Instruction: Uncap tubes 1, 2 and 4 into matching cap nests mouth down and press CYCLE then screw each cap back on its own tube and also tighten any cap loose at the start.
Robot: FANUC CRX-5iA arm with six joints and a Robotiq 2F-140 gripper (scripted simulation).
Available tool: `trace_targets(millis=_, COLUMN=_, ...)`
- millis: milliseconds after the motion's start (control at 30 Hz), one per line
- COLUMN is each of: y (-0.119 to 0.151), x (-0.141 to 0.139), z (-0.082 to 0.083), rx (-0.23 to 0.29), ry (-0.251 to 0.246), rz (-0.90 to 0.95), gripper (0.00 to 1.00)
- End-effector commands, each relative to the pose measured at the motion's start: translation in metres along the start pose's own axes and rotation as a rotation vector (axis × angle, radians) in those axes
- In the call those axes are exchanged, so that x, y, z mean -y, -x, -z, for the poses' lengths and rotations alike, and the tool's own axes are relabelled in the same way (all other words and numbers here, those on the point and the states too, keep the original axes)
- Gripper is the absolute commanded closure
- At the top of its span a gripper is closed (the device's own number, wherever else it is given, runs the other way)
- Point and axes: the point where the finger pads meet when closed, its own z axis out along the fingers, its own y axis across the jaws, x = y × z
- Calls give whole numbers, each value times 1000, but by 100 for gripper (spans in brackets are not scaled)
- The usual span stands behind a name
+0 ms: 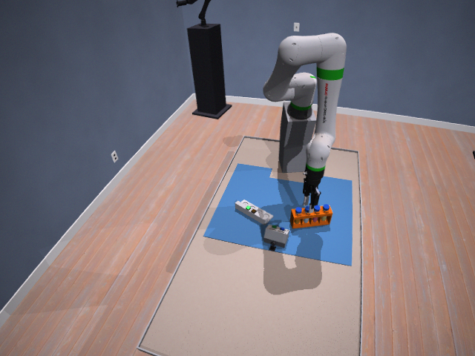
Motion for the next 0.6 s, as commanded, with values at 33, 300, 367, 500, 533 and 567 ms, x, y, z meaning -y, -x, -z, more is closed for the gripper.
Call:
trace_targets(millis=33, y=0, x=0, z=-1, rx=-14, ry=-16, rz=0, gripper=65)
trace_targets(millis=300, y=0, x=0, z=-5, rx=-14, ry=-16, rz=0, gripper=65)
trace_targets(millis=367, y=0, x=0, z=-6, rx=-14, ry=-16, rz=0, gripper=65)
trace_targets(millis=500, y=0, x=0, z=-7, rx=-14, ry=-16, rz=0, gripper=65)
trace_targets(millis=533, y=0, x=0, z=-7, rx=-14, ry=-16, rz=0, gripper=65)
trace_targets(millis=567, y=0, x=0, z=-8, rx=-14, ry=-16, rz=0, gripper=65)
